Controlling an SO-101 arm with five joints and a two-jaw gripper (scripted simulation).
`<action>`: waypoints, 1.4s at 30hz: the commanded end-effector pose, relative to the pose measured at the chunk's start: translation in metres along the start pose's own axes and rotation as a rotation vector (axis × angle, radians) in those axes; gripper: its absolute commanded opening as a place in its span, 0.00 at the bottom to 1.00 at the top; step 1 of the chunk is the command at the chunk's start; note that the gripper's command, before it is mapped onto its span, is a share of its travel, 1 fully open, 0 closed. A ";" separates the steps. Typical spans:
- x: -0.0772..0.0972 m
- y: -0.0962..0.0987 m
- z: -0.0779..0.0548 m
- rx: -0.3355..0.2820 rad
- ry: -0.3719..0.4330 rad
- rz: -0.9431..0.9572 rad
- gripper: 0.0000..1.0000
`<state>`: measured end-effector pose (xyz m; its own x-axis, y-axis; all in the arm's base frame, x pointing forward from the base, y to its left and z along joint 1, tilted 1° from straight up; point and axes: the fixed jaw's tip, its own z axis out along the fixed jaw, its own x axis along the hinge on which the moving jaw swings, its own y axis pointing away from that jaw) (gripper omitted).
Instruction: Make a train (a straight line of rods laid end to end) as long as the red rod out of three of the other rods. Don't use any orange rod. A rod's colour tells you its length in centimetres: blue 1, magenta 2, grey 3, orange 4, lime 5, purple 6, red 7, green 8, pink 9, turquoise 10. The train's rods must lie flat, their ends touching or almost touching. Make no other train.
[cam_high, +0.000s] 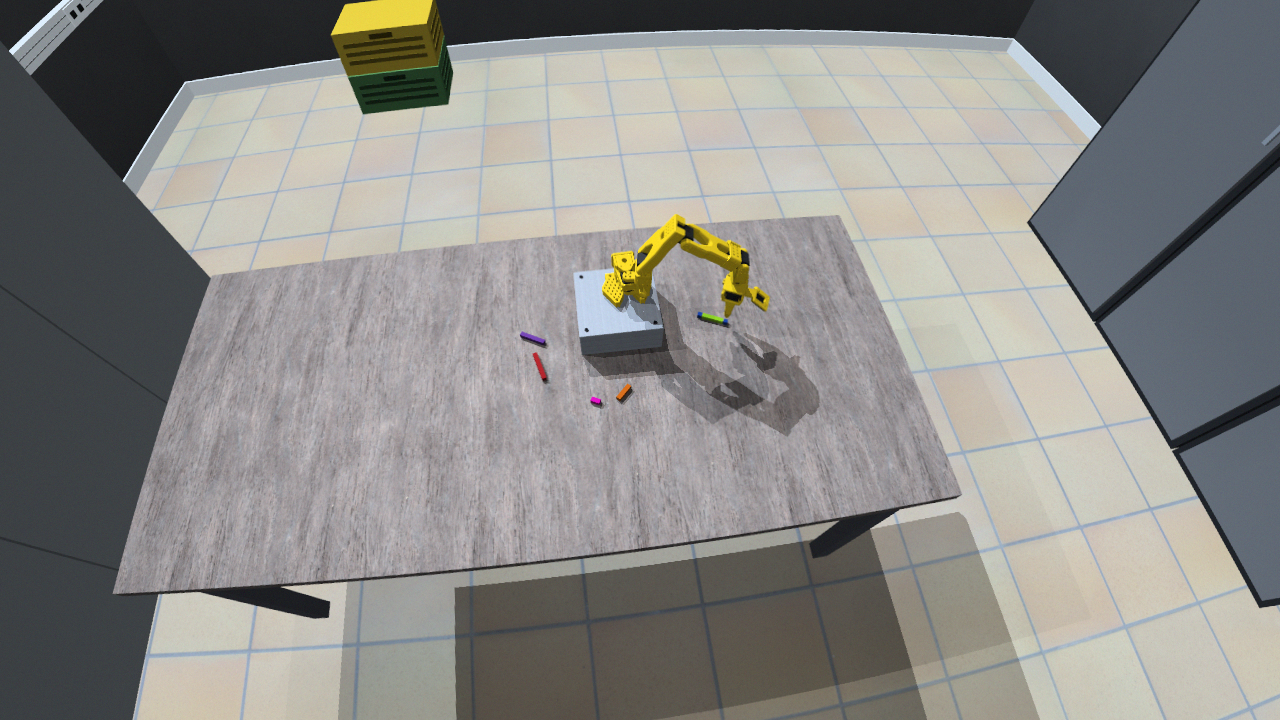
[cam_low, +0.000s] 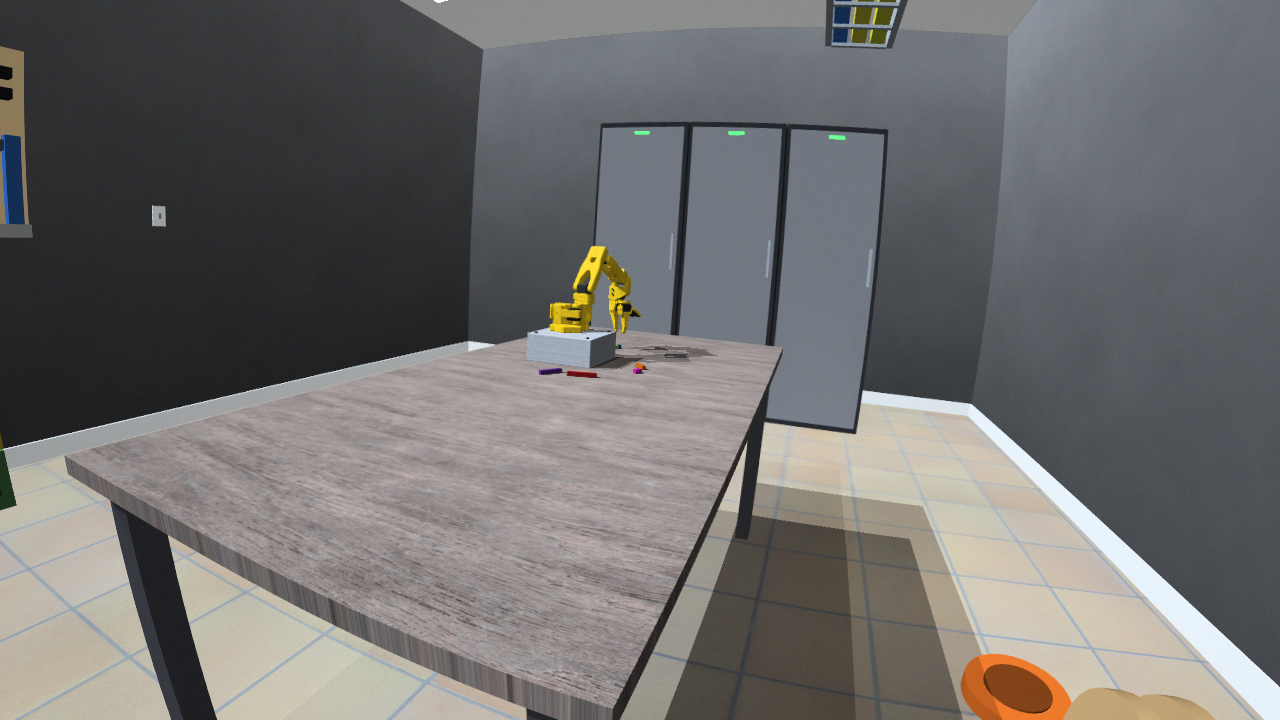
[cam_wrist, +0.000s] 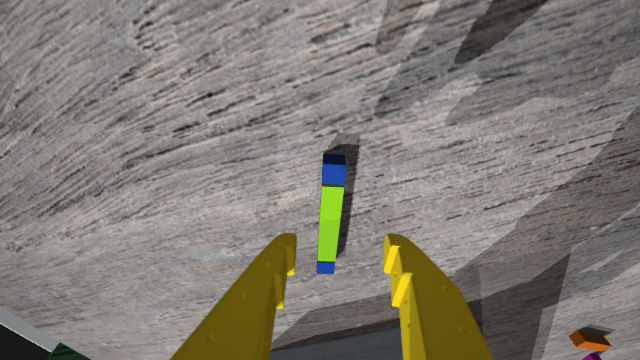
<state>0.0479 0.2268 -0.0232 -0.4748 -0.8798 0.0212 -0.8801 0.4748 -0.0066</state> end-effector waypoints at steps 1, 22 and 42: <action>-0.002 0.003 -0.009 -0.005 -0.016 -0.005 0.17; -0.002 0.003 -0.011 -0.005 -0.016 -0.005 0.17; -0.006 -0.036 -0.036 -0.014 -0.057 0.126 0.17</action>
<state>0.0681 0.2241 0.0008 -0.5391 -0.8420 -0.0216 -0.8422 0.5392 0.0043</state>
